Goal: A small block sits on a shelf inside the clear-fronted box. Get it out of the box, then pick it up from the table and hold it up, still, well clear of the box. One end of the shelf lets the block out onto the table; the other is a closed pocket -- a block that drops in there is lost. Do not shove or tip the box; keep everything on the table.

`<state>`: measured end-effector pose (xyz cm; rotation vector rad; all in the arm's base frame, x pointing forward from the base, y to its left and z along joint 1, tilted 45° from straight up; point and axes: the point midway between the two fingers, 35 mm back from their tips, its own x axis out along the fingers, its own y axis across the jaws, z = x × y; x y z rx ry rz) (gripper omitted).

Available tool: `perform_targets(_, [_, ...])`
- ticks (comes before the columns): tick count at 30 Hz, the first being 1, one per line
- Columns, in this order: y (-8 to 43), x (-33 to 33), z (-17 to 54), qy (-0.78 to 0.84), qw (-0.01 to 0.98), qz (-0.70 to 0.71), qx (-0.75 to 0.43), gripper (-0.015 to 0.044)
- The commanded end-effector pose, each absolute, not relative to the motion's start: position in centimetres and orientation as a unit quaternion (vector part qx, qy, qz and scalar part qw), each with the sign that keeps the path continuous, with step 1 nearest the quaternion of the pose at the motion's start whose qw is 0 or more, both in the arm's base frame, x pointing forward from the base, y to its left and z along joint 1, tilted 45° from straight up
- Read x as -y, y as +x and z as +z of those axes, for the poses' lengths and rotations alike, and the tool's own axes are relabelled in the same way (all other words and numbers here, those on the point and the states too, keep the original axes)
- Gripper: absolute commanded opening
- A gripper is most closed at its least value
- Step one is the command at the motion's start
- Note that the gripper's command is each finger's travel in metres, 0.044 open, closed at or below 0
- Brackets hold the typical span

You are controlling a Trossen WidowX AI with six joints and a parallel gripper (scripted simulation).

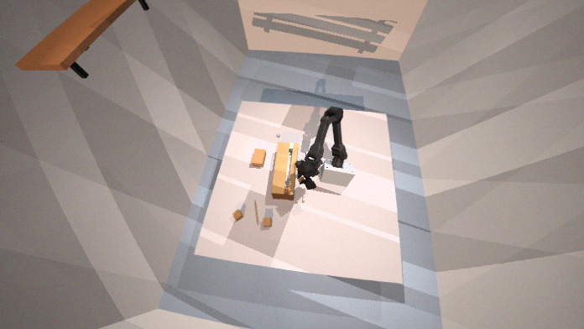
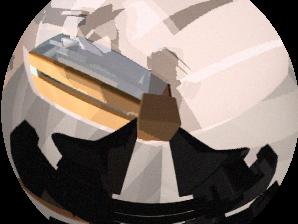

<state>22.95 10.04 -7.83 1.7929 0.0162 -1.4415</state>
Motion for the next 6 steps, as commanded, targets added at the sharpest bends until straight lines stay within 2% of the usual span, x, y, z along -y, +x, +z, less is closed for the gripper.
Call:
perform_targets(1, [22.92, -10.05, -7.83, 0.710, 0.409, -0.573, -0.009, 0.0000])
perform_targets(6, [22.92, -10.05, -7.83, 0.710, 0.409, -0.573, -0.009, 0.0000])
